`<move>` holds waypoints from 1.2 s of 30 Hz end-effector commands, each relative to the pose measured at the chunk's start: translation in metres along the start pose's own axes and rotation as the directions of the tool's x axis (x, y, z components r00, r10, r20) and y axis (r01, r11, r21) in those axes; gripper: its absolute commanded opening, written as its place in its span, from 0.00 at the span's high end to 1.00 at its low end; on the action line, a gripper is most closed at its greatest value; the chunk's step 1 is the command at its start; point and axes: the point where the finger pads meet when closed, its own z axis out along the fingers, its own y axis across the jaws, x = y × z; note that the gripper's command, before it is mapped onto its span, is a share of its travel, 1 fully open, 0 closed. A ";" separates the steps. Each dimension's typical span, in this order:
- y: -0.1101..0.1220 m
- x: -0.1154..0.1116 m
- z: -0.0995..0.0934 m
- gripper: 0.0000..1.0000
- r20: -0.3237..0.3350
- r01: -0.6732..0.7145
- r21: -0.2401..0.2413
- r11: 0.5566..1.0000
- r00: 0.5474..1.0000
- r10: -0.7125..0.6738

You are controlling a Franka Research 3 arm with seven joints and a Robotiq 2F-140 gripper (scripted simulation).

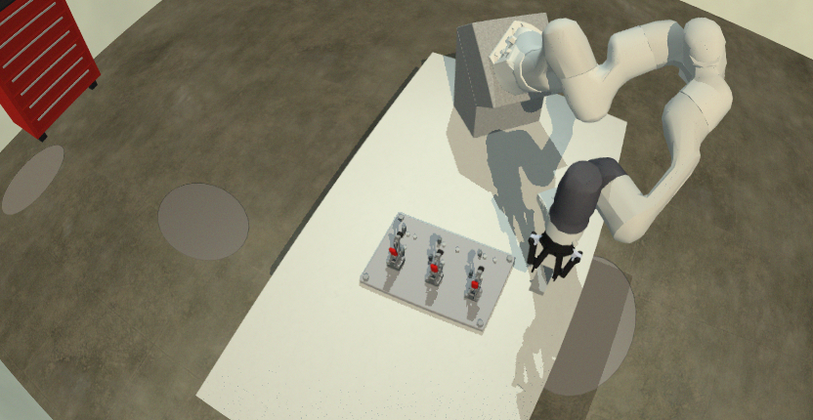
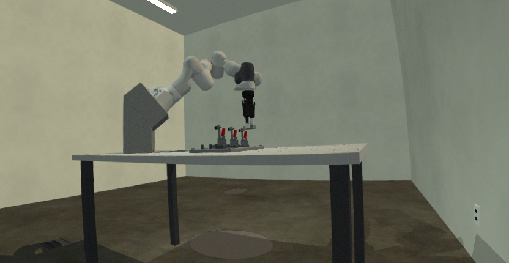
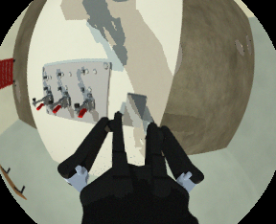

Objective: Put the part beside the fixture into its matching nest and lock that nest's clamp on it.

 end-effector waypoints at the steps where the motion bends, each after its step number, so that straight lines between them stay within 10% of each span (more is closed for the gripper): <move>1: 0.000 0.001 0.000 1.00 0.002 0.033 -0.002 0.999 0.999 -0.033; 36: -0.001 0.031 0.022 1.00 0.002 0.033 -0.002 0.999 0.999 -0.033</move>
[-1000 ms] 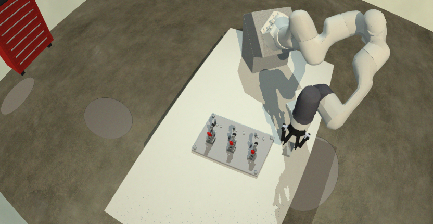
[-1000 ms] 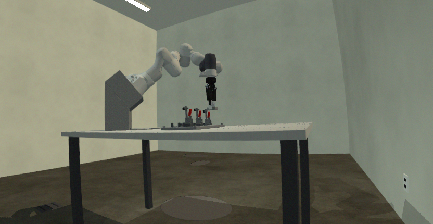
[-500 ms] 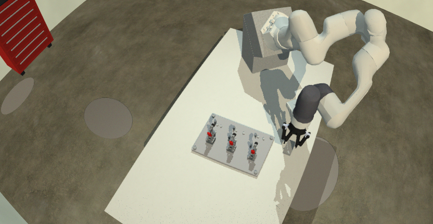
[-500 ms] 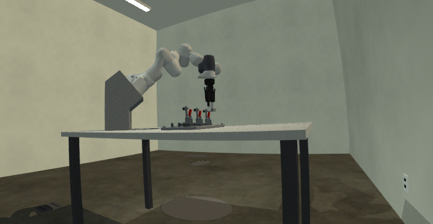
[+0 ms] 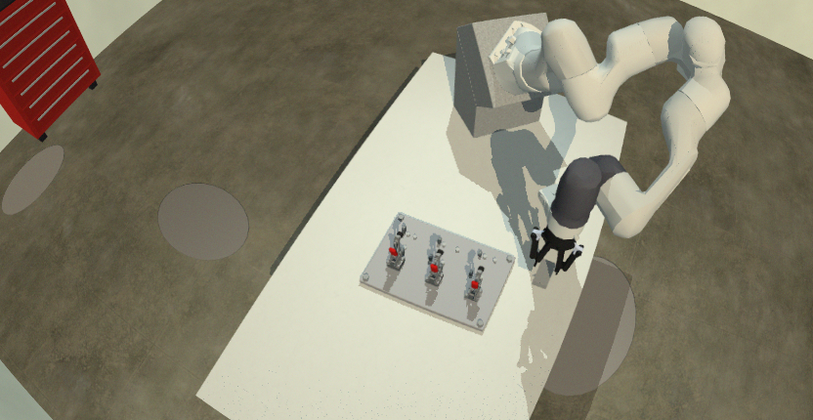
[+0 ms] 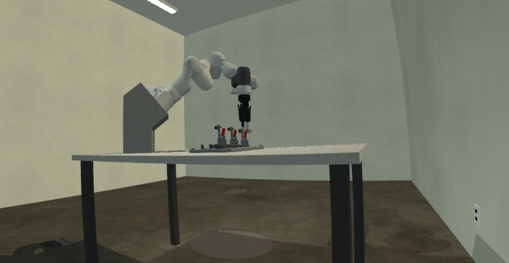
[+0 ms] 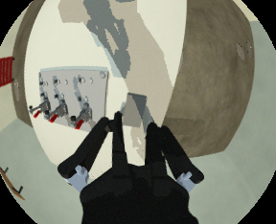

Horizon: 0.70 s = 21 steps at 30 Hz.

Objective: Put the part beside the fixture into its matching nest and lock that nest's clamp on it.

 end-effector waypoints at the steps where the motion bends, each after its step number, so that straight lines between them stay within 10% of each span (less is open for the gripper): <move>1: -0.001 0.000 0.001 1.00 0.009 0.006 0.001 1.000 1.000 -0.006; 21: -0.001 0.007 0.006 1.00 0.009 0.006 0.001 1.000 1.000 -0.006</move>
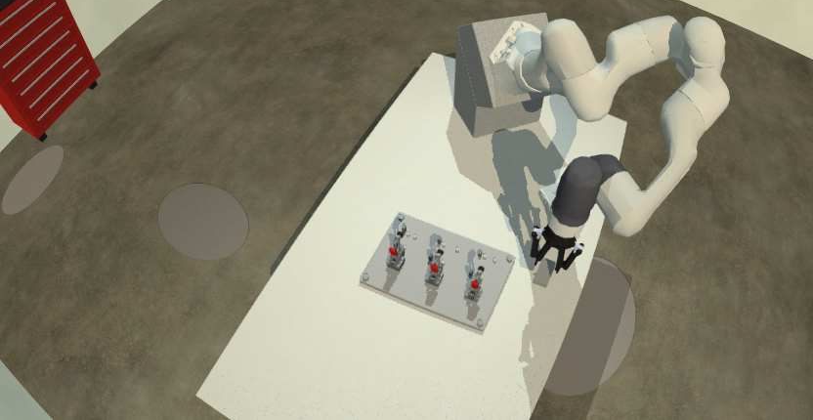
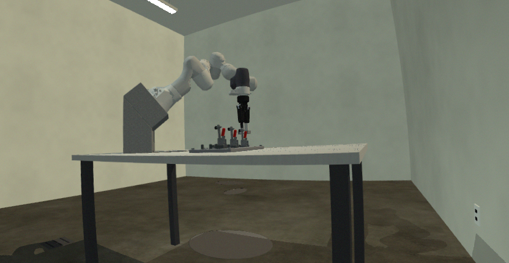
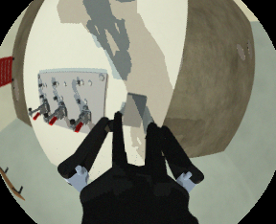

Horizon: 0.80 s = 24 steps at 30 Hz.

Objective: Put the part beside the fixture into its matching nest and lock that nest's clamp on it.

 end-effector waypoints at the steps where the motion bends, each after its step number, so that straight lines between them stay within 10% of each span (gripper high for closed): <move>1: -0.001 -0.001 0.000 1.00 0.005 0.005 0.002 1.000 1.000 -0.005; 24: -0.001 -0.001 0.000 1.00 0.005 0.015 0.002 1.000 1.000 -0.015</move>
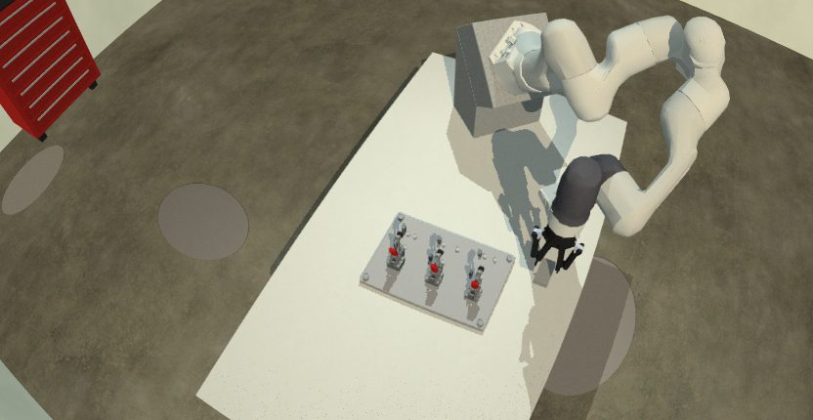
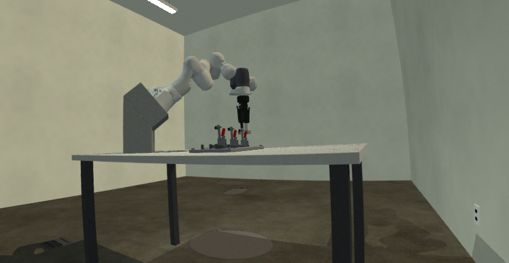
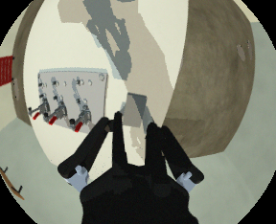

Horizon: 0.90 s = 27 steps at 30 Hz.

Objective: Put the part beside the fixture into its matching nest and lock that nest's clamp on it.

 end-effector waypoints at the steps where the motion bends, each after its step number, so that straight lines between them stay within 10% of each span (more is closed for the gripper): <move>1: -0.001 -0.001 0.000 1.00 0.004 0.009 0.002 1.000 1.000 -0.009; 11: -0.018 -0.001 0.000 1.00 0.004 0.009 0.002 1.000 1.000 -0.009; 27: -0.137 -0.003 0.003 1.00 0.004 0.009 0.002 1.000 1.000 -0.009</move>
